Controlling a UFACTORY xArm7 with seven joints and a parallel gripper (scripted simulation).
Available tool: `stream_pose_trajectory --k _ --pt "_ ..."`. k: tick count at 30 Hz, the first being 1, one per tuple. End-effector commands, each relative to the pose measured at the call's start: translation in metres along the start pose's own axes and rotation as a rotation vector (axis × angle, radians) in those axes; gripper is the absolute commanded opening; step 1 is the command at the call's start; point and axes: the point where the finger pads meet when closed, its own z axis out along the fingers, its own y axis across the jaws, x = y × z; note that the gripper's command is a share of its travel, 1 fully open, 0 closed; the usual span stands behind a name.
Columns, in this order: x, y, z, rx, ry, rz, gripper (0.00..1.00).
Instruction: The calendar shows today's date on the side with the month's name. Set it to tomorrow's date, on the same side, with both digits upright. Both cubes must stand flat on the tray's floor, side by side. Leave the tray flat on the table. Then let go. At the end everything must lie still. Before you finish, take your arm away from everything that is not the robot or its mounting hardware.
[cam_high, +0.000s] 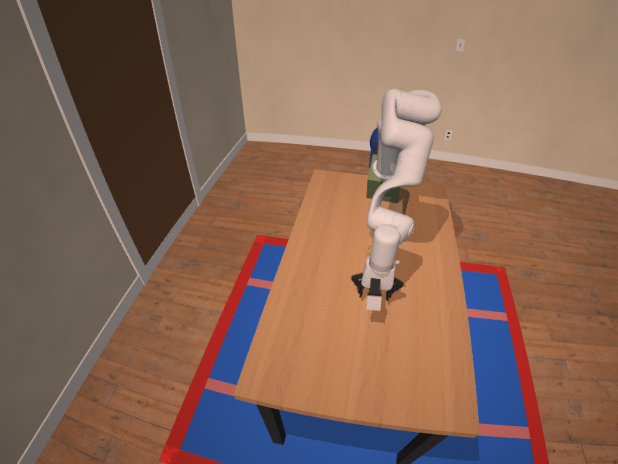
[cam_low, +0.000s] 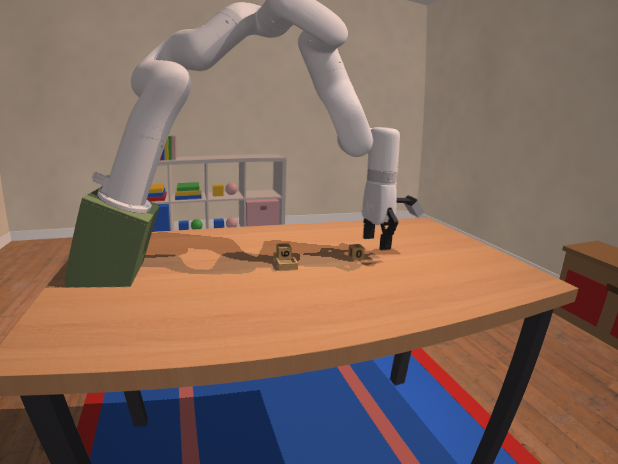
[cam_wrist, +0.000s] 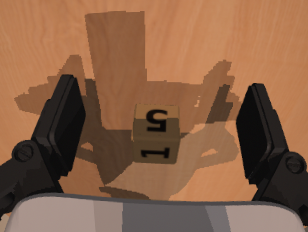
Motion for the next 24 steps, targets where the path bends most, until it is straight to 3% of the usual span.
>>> stream_pose_trajectory --k 1,24 --pt "0.0018 0.0001 -0.0015 0.000 0.004 0.000 1.00" --pt "0.0018 0.0001 -0.0104 0.000 0.004 0.000 1.00"
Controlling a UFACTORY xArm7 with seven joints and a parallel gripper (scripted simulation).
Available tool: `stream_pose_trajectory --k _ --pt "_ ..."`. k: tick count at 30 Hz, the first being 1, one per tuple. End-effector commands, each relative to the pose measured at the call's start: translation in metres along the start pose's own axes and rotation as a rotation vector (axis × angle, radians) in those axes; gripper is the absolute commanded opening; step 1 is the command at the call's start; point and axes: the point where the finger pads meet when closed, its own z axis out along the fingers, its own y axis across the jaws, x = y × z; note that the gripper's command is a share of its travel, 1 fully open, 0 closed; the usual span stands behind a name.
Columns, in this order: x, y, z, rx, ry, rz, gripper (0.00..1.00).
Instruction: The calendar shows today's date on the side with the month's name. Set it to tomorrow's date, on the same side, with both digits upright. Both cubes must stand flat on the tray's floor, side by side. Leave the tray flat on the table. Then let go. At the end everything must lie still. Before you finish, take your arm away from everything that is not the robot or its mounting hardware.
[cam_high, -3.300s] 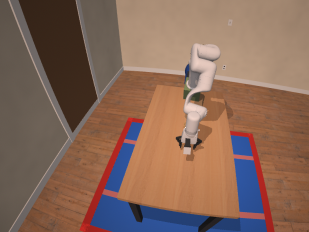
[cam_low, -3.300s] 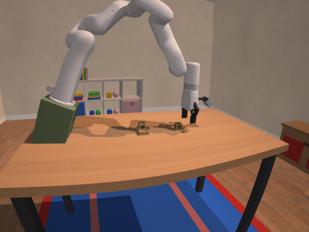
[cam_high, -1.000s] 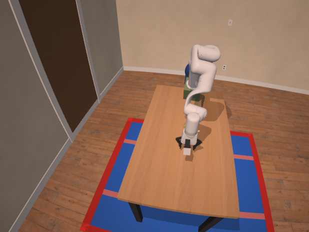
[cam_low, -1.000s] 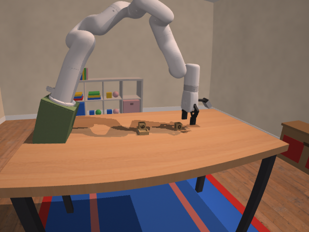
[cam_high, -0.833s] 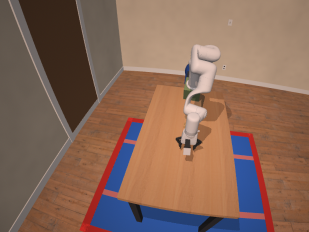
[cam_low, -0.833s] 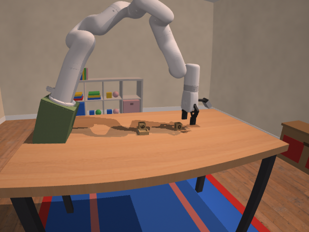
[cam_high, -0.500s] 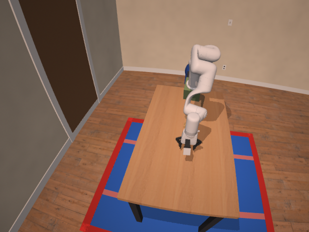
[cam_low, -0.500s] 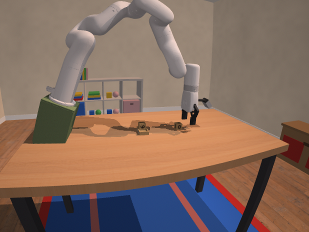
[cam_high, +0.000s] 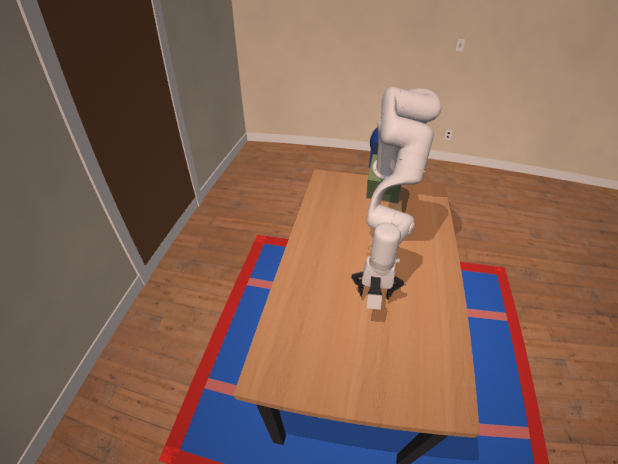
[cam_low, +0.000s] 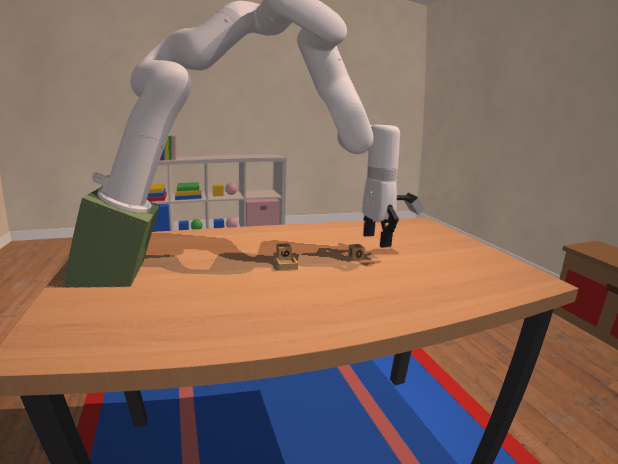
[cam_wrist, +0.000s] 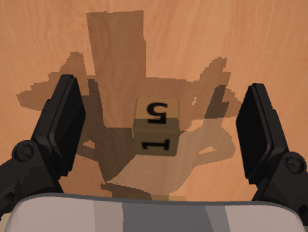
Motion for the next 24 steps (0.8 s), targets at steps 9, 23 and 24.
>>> stream_pose_trajectory --k 9,23,24 --pt "0.002 0.000 -0.042 0.000 0.004 0.000 1.00" --pt "0.002 0.000 -0.055 0.000 0.004 0.000 1.00" --pt "0.002 0.000 -0.055 0.000 0.004 0.000 1.00"
